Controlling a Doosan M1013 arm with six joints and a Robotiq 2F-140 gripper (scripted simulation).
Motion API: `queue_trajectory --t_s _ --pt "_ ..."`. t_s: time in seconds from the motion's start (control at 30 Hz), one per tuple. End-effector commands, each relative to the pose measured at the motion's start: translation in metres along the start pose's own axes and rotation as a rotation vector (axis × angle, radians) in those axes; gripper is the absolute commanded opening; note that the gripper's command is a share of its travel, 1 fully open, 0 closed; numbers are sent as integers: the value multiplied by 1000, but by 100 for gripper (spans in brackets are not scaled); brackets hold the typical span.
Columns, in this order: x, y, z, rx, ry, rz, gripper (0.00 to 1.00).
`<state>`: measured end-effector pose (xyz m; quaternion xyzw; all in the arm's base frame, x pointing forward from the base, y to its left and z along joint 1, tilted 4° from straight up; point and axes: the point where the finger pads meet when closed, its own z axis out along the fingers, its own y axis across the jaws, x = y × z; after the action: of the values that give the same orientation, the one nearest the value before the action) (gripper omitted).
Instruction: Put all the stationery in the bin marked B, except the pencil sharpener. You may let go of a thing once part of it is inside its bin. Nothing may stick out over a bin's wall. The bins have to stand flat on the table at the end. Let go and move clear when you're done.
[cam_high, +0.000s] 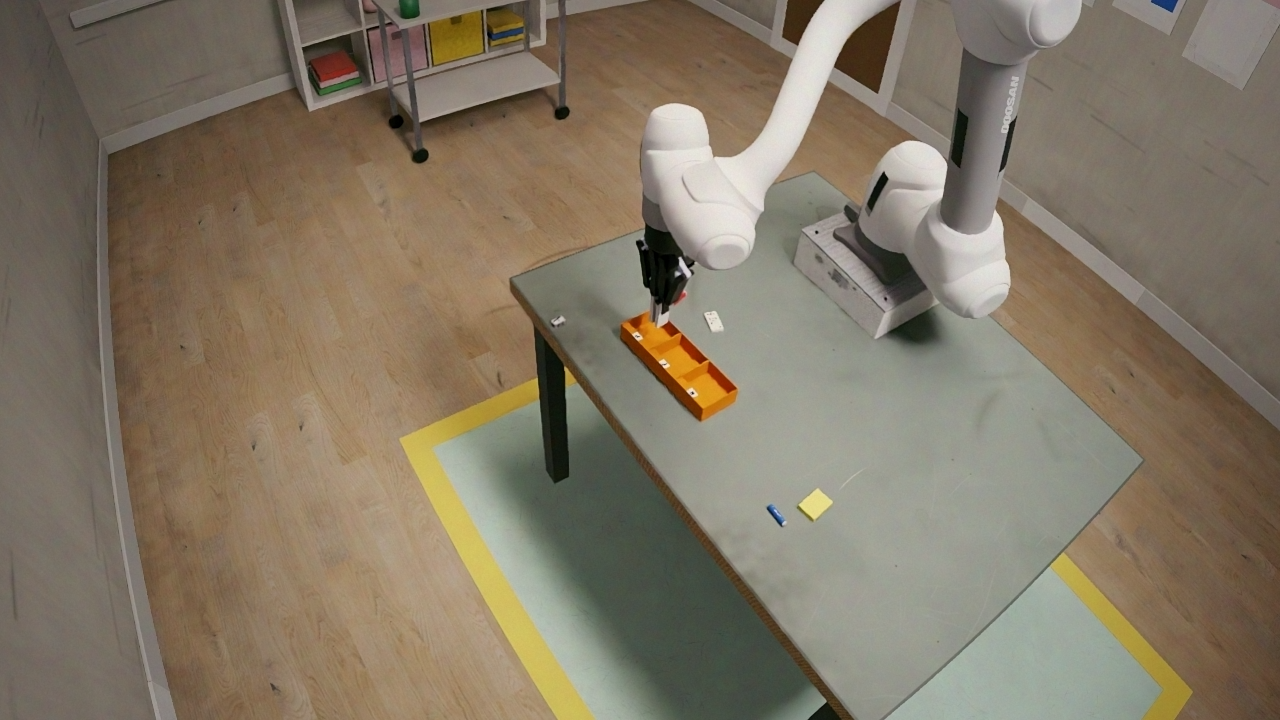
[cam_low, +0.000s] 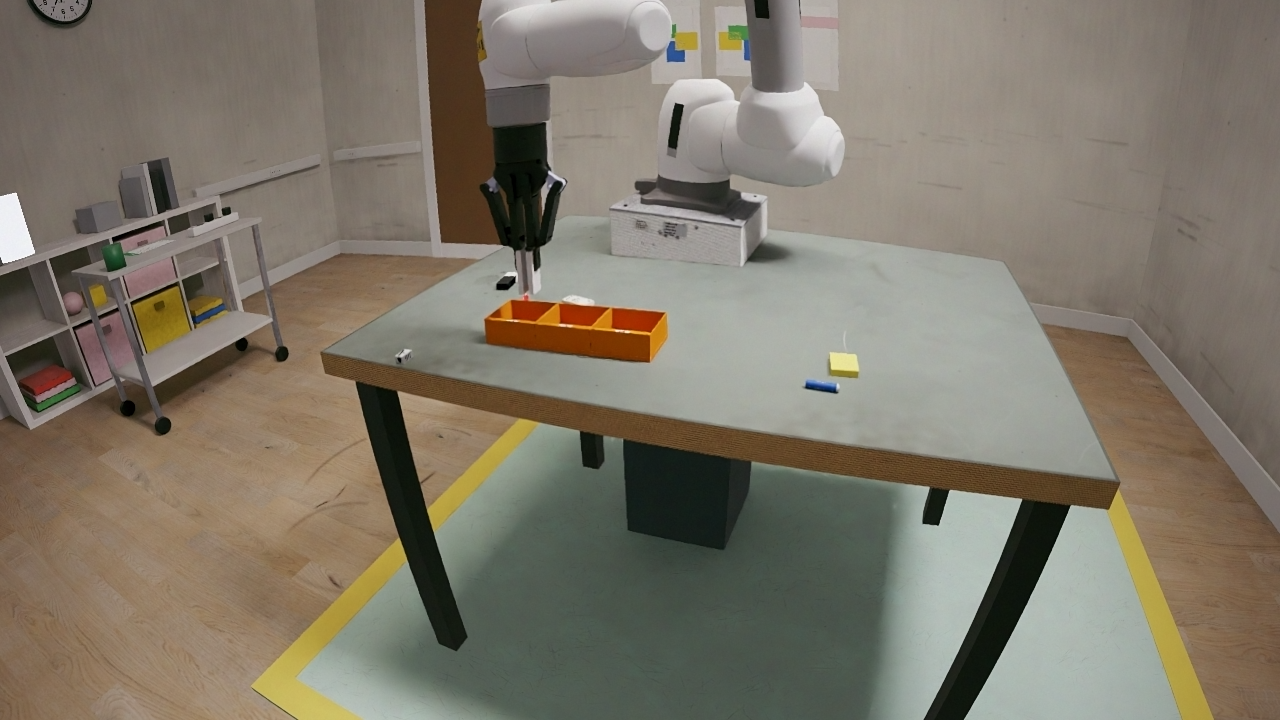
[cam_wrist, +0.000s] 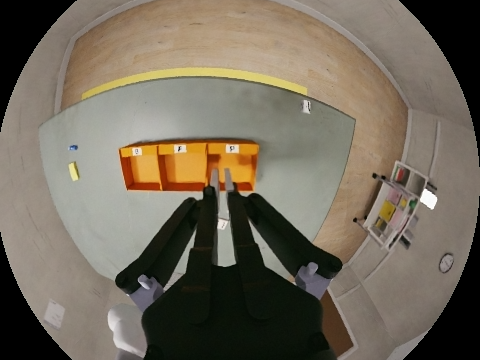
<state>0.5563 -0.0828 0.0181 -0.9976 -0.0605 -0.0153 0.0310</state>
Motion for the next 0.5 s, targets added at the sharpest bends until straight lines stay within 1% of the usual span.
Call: queue_trajectory --t_s 0.0,0.13,0.2,0.47 --pt "4 2 2 3 7 5 15" --pt "2 1 9 3 7 5 15" --pt "2 1 9 3 7 5 15" --pt "2 1 30 3 7 5 15"
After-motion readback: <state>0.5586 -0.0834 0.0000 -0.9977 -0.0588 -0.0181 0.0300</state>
